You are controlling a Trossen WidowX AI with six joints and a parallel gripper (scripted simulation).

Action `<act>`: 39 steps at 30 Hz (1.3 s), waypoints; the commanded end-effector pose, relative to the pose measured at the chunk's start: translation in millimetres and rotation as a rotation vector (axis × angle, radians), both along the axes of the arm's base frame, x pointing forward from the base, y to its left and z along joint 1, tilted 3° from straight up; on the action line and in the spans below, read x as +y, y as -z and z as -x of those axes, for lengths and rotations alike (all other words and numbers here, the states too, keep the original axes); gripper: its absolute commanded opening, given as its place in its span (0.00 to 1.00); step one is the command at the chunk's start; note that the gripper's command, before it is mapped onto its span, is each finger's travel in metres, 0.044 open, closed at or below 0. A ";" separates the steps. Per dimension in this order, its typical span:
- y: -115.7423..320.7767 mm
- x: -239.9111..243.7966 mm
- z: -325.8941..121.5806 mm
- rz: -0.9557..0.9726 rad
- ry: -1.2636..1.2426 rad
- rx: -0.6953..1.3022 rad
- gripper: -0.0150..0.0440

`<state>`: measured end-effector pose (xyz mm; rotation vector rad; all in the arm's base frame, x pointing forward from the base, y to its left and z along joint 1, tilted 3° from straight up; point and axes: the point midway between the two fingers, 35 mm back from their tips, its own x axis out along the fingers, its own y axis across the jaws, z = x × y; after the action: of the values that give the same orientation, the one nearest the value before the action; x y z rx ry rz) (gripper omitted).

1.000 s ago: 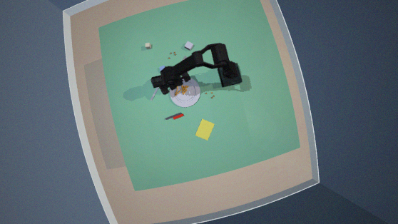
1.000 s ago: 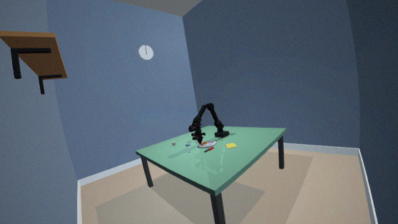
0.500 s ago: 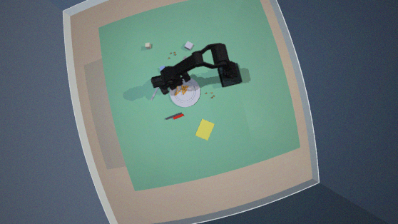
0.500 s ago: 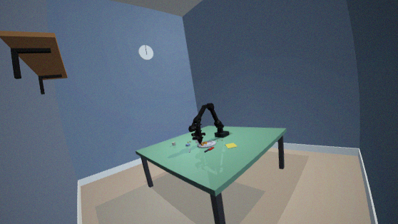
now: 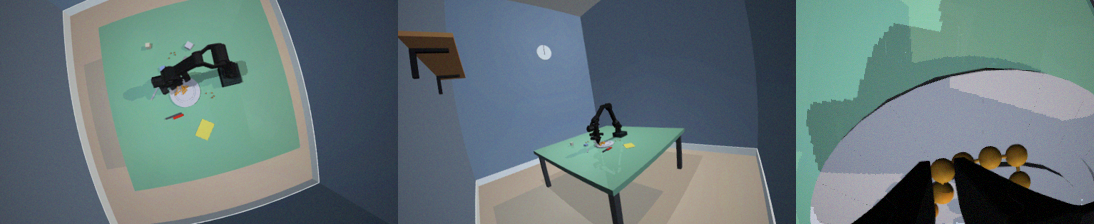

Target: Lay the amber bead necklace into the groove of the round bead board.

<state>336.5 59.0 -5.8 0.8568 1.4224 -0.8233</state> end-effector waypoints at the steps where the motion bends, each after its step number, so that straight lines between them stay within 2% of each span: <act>1: 0.0 0.0 -0.1 0.000 0.000 0.000 0.34; 16: -2.3 -0.2 1.1 0.001 -0.001 0.005 1.00; 39: -5.4 -0.3 1.1 0.003 -0.006 0.011 1.00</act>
<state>335.5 58.8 -0.5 0.8525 1.4303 -0.8297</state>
